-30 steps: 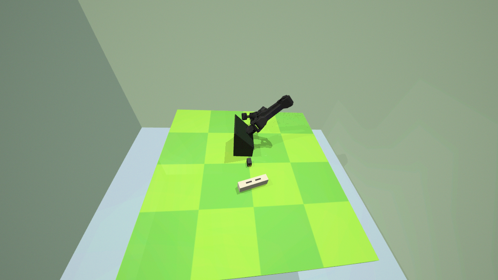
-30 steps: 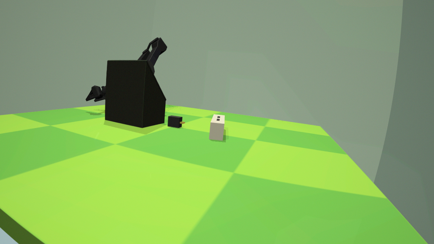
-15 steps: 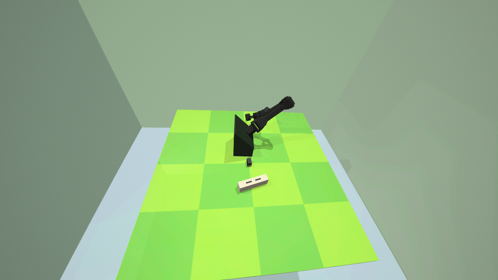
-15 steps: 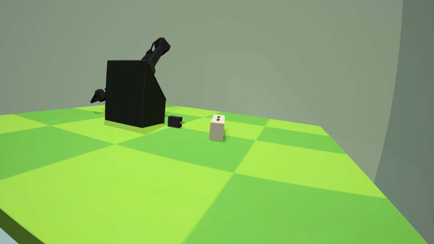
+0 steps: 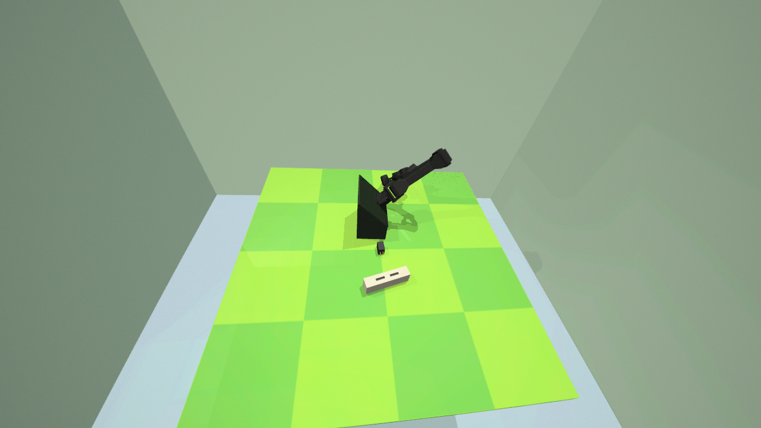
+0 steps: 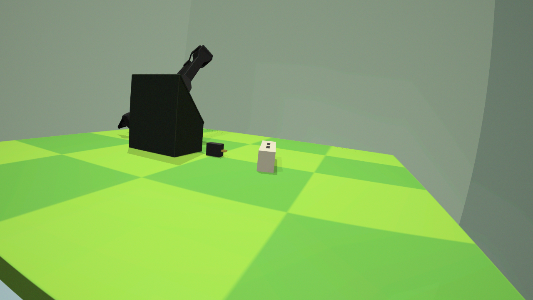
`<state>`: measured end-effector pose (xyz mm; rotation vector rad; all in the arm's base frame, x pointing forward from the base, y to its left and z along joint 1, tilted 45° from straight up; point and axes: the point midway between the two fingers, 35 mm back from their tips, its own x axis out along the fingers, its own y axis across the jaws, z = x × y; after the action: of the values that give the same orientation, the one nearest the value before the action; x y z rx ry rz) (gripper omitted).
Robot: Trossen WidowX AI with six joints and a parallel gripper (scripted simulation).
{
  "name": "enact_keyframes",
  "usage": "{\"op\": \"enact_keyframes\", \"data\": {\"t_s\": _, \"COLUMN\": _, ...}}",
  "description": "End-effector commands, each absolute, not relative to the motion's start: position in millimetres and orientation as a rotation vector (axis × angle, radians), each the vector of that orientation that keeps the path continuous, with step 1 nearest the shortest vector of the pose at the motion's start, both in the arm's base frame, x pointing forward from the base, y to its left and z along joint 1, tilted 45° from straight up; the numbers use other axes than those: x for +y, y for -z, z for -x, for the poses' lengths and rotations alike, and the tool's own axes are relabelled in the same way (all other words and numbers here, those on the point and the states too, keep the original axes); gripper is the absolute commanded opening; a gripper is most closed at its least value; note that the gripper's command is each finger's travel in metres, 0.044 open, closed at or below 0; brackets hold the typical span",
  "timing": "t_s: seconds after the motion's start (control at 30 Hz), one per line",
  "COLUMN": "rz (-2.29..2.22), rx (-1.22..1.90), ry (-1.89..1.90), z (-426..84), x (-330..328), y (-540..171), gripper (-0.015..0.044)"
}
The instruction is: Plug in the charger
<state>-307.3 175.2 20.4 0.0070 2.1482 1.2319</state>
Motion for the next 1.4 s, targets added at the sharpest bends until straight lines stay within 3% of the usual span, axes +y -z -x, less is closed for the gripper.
{"op": "enact_keyframes", "data": {"t_s": 0.0, "rz": -0.021, "rx": 2.127, "ry": -1.295, "z": 309.8, "x": 185.1, "y": -31.3, "gripper": 0.0440}}
{"op": "enact_keyframes", "data": {"t_s": 1.37, "rz": -0.194, "rx": 1.736, "ry": -1.758, "z": 289.2, "x": 279.1, "y": -128.9, "gripper": 0.0440}}
